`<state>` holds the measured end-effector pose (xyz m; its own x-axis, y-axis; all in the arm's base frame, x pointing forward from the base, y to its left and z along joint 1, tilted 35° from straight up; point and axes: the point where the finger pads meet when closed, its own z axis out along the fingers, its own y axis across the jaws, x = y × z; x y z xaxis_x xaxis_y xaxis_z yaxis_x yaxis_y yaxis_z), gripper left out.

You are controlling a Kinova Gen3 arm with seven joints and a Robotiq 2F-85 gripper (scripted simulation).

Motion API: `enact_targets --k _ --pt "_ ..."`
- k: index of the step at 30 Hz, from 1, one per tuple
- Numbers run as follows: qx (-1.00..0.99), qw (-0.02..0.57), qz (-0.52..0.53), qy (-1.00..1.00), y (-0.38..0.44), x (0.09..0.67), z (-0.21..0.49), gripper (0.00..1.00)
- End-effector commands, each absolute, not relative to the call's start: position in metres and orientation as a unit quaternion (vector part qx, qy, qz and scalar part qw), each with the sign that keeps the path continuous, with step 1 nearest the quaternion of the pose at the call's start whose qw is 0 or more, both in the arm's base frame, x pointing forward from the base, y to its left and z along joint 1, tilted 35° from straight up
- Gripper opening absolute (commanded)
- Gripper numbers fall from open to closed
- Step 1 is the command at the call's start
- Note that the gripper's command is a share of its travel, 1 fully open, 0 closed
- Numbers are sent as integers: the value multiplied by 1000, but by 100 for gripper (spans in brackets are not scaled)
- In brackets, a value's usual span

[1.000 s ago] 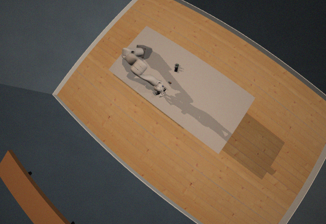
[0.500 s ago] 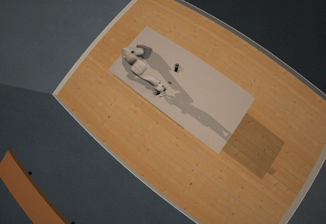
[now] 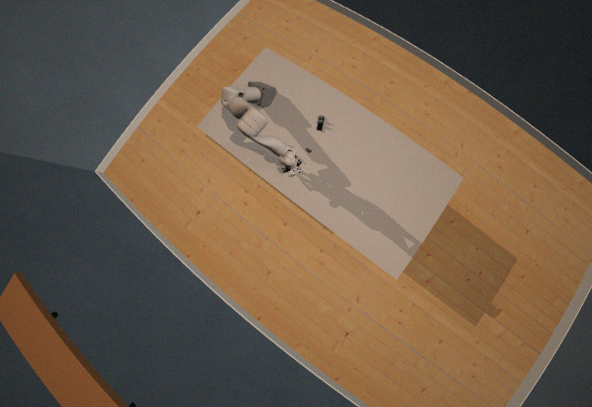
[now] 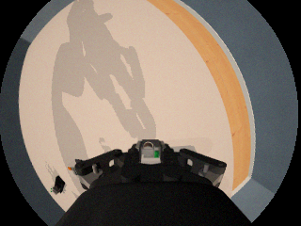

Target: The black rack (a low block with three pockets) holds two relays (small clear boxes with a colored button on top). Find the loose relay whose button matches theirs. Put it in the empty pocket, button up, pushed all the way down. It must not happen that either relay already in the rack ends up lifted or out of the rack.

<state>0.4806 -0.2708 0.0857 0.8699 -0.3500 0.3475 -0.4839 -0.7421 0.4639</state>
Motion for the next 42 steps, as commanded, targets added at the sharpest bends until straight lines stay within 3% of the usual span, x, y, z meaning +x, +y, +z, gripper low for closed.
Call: enact_targets --k 1,42 --pt "926 280 120 -225 -271 481 86 0" --pt "926 280 120 -225 -231 474 142 0"
